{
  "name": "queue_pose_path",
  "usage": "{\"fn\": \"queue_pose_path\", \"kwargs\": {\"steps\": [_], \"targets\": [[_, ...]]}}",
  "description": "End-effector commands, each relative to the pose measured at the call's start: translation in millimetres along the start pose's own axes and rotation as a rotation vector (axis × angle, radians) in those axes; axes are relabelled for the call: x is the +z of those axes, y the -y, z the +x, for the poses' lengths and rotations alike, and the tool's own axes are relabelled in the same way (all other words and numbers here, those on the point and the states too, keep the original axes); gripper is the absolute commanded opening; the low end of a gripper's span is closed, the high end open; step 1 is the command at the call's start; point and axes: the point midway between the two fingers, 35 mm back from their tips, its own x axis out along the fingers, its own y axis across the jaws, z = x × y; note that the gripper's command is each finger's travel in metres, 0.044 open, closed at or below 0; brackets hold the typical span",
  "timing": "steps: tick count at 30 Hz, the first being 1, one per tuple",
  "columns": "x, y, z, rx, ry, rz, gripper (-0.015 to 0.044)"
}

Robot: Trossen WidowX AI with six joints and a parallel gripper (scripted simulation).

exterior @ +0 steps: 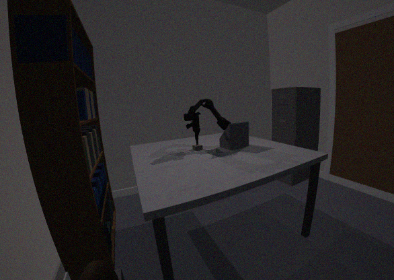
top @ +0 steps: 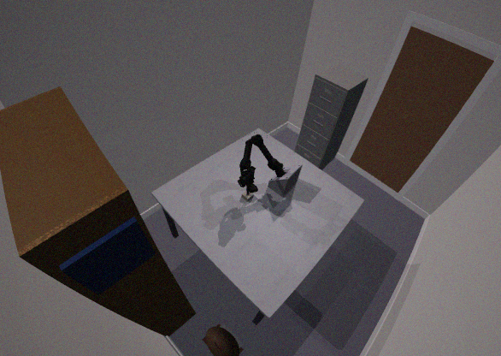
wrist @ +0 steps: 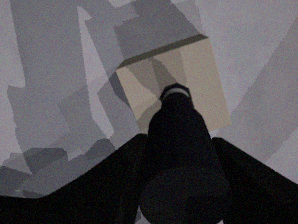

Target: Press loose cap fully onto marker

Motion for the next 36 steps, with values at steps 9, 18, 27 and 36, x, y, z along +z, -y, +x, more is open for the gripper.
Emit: {"fn": "queue_pose_path", "kwargs": {"steps": [9, 18, 27, 36], "targets": [[-1, 1, 21, -0.007, 0.0, -0.007, 0.0], [-1, 2, 32, -0.009, 0.001, -0.007, 0.0], [-2, 2, 32, -0.005, -0.001, -0.001, 0.0026], [-2, 2, 32, -0.005, -0.001, -0.001, 0.0262]]}}
